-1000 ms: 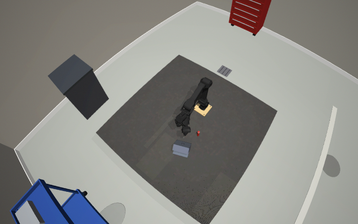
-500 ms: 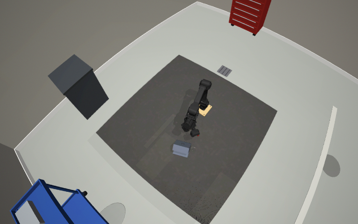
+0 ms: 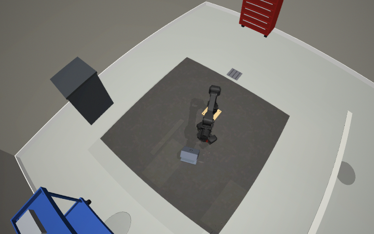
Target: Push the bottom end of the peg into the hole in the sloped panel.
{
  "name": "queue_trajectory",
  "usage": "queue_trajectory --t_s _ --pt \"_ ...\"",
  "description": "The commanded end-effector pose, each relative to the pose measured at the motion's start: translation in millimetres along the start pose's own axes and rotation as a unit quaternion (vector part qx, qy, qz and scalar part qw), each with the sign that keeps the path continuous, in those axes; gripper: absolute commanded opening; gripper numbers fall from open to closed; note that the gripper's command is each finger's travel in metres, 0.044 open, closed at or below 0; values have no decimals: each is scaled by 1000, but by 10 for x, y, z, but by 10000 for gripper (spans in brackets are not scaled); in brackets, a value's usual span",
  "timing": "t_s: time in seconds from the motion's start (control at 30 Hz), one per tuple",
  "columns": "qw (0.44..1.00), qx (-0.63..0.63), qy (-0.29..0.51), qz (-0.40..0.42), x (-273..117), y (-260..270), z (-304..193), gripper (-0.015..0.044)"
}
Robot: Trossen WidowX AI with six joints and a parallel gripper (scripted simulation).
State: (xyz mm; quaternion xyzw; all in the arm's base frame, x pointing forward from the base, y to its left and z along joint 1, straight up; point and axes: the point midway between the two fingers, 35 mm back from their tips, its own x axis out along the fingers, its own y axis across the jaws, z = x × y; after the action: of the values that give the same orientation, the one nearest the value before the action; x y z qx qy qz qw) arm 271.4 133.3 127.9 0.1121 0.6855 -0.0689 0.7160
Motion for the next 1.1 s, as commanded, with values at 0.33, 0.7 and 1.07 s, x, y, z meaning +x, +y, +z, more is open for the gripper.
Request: queue_trajectory --t_s 0.33,0.7,1.07 --pt "999 -41 12 -25 43 44 -118 440" --pt "999 -41 12 -25 224 43 -113 440" --pt "999 -41 12 -25 403 32 -118 440"
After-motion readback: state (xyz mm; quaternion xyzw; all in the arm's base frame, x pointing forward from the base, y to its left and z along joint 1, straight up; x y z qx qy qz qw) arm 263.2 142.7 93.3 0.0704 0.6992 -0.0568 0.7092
